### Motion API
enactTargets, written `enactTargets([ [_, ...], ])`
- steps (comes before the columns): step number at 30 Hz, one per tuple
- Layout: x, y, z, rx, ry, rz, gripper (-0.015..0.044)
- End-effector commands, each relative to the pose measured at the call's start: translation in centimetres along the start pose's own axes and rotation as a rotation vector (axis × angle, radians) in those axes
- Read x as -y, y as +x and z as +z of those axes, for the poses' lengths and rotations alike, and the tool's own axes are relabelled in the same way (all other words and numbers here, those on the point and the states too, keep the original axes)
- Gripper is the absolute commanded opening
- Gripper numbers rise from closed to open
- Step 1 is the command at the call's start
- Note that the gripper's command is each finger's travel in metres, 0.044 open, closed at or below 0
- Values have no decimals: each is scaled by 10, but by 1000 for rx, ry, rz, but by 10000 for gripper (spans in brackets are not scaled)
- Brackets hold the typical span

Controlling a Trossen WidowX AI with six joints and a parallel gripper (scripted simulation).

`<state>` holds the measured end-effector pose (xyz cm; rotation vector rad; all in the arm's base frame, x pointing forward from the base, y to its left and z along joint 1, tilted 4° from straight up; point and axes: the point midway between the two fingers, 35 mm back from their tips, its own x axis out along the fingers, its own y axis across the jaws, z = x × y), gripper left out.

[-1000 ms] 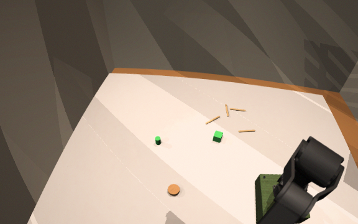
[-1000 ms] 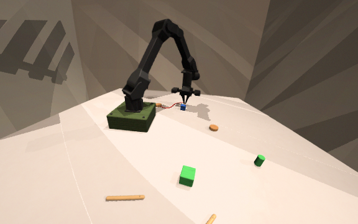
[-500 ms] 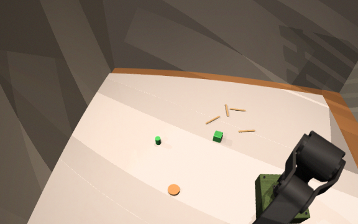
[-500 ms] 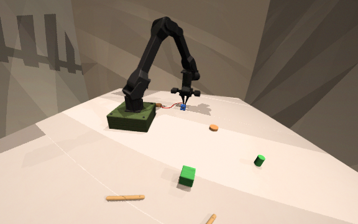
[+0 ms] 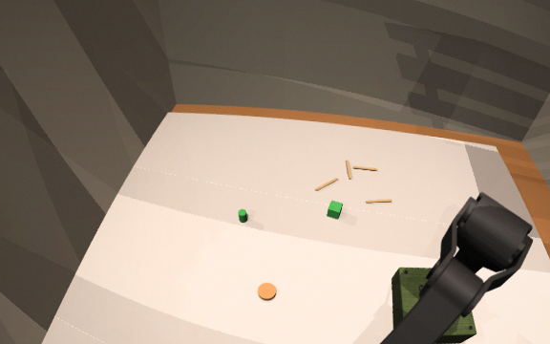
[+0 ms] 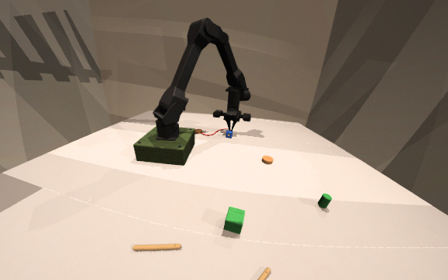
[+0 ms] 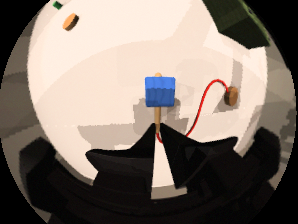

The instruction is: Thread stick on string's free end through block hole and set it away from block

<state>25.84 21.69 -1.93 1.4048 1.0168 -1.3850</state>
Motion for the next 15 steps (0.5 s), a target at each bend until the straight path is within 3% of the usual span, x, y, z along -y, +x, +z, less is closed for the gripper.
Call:
enactTargets([
  [1, 1, 3, 8, 11, -3, -4, 0],
  [15, 1, 3, 20, 13, -3, -4, 0],
])
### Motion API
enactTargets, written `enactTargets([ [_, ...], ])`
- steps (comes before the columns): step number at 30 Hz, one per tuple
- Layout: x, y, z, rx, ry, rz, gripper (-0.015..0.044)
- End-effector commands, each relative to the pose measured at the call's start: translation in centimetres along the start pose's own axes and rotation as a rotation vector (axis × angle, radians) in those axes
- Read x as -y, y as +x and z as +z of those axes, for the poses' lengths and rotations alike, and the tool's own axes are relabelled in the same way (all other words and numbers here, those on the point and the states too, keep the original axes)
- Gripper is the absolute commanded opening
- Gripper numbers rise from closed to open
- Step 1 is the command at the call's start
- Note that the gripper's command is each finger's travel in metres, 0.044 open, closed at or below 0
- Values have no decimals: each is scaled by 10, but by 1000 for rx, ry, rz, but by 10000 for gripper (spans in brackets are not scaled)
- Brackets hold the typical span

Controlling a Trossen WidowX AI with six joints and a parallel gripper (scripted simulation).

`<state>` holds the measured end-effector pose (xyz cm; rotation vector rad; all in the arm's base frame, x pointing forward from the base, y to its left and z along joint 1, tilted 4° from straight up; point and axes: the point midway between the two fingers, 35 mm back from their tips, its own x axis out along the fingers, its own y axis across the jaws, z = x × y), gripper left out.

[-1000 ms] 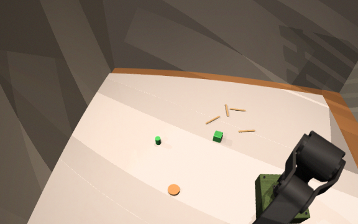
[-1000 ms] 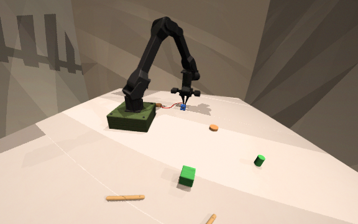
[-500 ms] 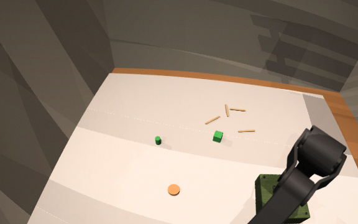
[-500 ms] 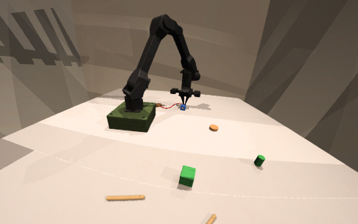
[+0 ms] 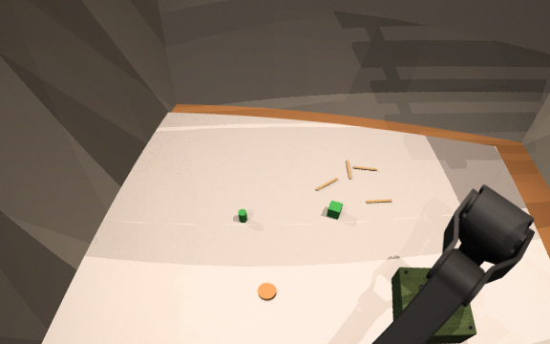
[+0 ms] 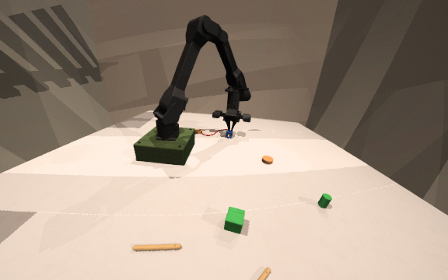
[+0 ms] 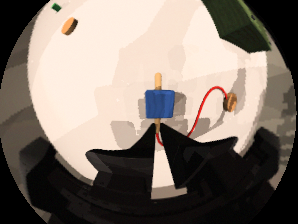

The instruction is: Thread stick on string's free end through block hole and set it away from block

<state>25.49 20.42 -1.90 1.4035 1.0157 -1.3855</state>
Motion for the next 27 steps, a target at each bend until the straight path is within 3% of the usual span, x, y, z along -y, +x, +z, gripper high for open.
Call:
enactTargets([
  [1, 1, 3, 8, 11, -3, -4, 0],
  [8, 1, 3, 8, 11, -2, -4, 0],
  [13, 0, 1, 5, 3, 2, -1, 125],
  [17, 0, -2, 5, 3, 2, -1, 125],
  [23, -1, -77, 3, 2, 2, -1, 125],
  [27, -1, -80, 4, 2, 2, -2, 125],
])
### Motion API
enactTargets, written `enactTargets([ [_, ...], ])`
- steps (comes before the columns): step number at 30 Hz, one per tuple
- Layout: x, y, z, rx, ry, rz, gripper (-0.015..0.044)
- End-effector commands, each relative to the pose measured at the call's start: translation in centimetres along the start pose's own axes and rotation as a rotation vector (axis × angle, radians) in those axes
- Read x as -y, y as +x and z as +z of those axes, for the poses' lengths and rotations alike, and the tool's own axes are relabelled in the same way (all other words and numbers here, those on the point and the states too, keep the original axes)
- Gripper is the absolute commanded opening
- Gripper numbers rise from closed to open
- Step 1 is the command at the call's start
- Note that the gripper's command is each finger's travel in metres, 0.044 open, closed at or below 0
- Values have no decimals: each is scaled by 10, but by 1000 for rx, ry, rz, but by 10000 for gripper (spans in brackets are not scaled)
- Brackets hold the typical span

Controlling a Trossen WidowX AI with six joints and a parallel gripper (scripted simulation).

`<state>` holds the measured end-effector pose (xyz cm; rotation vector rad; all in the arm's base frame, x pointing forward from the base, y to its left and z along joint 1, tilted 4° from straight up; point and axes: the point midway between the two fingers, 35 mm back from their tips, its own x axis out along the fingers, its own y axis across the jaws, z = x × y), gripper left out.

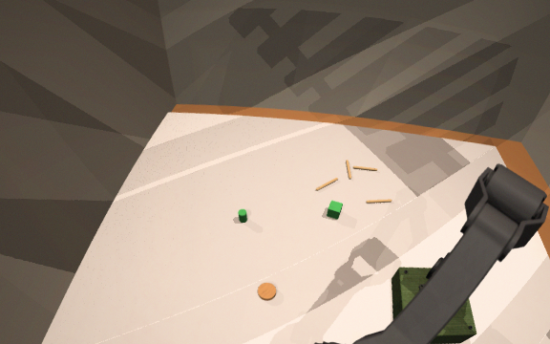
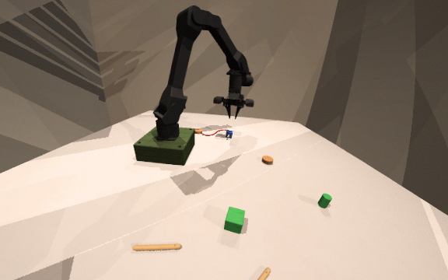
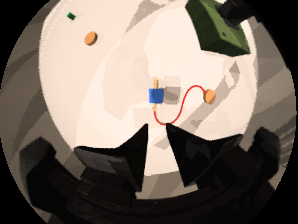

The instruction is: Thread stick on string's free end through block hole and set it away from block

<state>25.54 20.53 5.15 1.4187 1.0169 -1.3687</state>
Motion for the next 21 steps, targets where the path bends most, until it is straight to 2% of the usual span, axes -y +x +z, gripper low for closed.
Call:
enactTargets([
  [1, 3, -9, 3, 17, 3, -12, 125],
  [5, 0, -7, 1, -1, -62, 1, 125],
  [21, 0, -6, 30, 9, -1492, -16, 125],
])
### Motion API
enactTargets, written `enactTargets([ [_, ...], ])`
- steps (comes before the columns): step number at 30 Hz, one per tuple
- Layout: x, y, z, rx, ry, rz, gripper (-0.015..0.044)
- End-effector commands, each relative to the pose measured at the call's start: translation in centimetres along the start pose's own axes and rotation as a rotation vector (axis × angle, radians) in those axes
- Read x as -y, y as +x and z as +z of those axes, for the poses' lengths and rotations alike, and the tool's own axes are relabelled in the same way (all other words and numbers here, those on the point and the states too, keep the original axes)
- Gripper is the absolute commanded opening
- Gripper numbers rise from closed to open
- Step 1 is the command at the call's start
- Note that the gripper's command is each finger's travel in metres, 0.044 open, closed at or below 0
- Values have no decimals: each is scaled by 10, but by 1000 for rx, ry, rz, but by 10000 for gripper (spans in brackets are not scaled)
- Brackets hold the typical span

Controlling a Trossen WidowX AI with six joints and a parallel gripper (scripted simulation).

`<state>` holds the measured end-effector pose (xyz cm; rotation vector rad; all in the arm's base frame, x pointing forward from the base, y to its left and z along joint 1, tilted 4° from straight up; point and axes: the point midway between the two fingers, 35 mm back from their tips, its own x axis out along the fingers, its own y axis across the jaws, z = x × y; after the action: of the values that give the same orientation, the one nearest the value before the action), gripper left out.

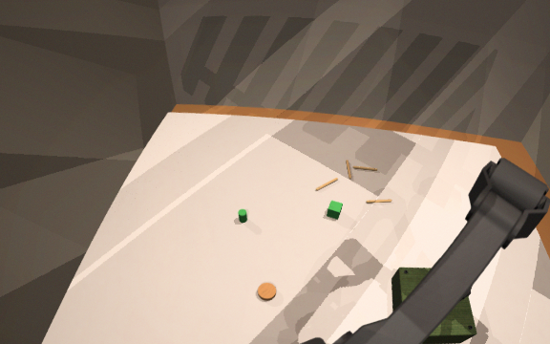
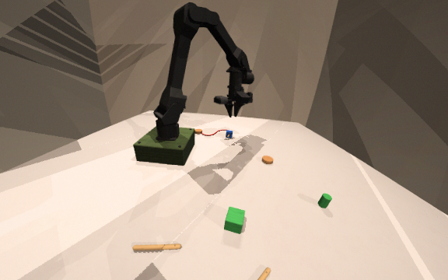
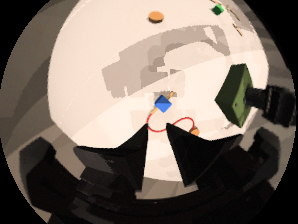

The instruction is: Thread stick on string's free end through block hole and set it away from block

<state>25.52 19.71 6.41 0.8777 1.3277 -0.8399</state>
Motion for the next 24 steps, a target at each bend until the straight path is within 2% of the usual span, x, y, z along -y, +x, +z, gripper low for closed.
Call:
enactTargets([
  [1, 17, 6, 15, -1, -813, -33, 125],
  [24, 33, 7, 30, -29, -1873, -46, 125],
])
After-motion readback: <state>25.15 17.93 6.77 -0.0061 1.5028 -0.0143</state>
